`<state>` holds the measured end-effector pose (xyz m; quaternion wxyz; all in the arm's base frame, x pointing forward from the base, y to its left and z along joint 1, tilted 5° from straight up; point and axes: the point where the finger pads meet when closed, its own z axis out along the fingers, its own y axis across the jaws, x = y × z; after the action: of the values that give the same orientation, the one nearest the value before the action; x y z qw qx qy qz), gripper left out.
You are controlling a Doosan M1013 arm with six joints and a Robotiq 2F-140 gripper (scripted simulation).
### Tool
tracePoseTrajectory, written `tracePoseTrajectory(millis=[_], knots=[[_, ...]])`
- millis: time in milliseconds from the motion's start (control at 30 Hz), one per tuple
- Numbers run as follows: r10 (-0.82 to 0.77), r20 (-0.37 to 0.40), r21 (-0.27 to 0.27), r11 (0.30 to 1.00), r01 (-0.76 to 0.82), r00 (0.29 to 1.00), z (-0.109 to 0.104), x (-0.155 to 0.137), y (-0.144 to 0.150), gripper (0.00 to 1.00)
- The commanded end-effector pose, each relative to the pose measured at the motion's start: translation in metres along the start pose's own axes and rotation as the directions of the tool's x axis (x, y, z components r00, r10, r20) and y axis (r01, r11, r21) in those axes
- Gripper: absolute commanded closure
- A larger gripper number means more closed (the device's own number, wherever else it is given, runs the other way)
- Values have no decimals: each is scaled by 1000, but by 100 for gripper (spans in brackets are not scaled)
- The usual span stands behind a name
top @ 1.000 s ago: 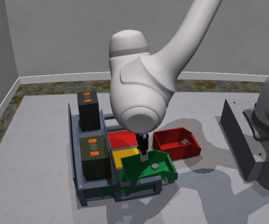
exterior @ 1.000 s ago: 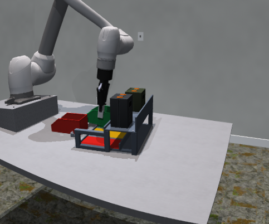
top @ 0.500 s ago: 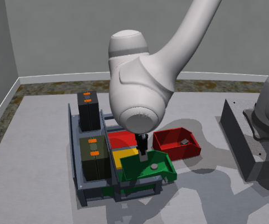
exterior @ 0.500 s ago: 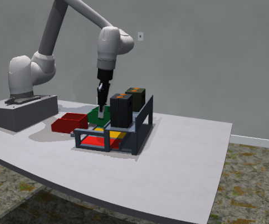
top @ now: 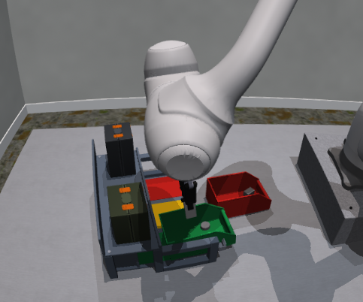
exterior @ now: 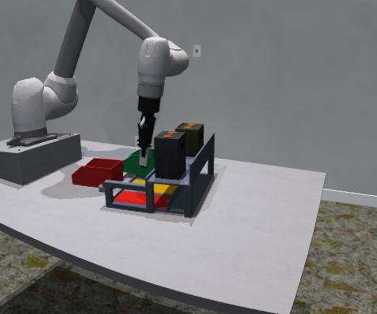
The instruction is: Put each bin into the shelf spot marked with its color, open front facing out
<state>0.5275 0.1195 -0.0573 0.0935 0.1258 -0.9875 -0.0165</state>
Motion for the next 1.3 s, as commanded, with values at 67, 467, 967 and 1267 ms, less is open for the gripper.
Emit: tracePoseTrajectory(millis=[67,467,967,1267], knots=[[0,3,0,1000,0,1000,0,-2,0,90],[0,9,0,1000,0,1000,0,-8,0,90],[0,11,0,1000,0,1000,0,-9,0,90],[0,11,0,1000,0,1000,0,-9,0,90]])
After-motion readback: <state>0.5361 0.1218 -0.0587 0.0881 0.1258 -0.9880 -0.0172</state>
